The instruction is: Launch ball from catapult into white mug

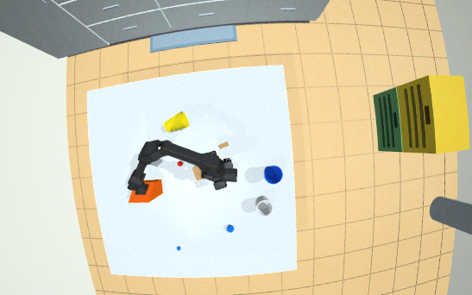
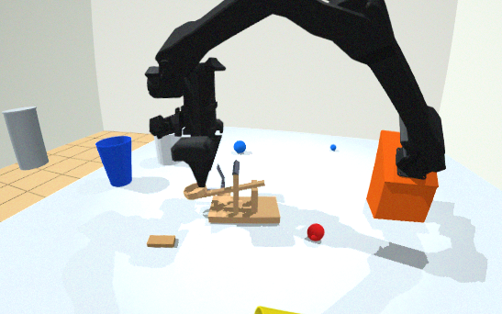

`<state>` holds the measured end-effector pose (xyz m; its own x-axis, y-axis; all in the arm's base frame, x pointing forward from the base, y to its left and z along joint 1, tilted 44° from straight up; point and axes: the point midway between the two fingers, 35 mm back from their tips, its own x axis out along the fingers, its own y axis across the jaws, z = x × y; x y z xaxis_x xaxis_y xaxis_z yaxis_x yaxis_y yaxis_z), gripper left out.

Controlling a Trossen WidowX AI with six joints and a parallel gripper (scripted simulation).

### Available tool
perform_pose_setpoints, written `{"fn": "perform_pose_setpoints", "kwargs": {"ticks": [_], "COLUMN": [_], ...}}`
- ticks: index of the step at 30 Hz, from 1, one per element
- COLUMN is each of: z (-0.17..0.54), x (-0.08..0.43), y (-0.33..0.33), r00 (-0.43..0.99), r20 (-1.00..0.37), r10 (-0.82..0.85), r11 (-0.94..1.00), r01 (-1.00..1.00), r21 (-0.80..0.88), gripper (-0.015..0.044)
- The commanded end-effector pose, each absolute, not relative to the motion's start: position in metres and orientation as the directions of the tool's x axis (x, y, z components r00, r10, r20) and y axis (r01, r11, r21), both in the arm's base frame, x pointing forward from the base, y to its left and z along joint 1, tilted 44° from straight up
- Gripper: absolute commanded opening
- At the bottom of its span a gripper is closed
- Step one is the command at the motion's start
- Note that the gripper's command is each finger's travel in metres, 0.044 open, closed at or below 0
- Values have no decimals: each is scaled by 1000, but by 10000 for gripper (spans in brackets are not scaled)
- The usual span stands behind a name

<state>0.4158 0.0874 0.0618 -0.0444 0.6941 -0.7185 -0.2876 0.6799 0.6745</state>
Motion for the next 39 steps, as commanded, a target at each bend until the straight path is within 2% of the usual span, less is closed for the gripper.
{"fn": "perform_pose_setpoints", "kwargs": {"ticks": [1, 7, 11, 24, 39], "z": [90, 136, 112, 76, 41], "x": [425, 422, 410, 316, 314], "y": [58, 14, 28, 29, 62], "r00": [-17, -8, -11, -20, -20], "r20": [-724, -724, -721, -719, -718], "r10": [689, 690, 692, 694, 695], "r11": [687, 688, 687, 683, 682], "r01": [-300, -305, -294, -297, -297], "r21": [661, 658, 664, 667, 668], "gripper": [440, 440, 440, 440, 440]}}
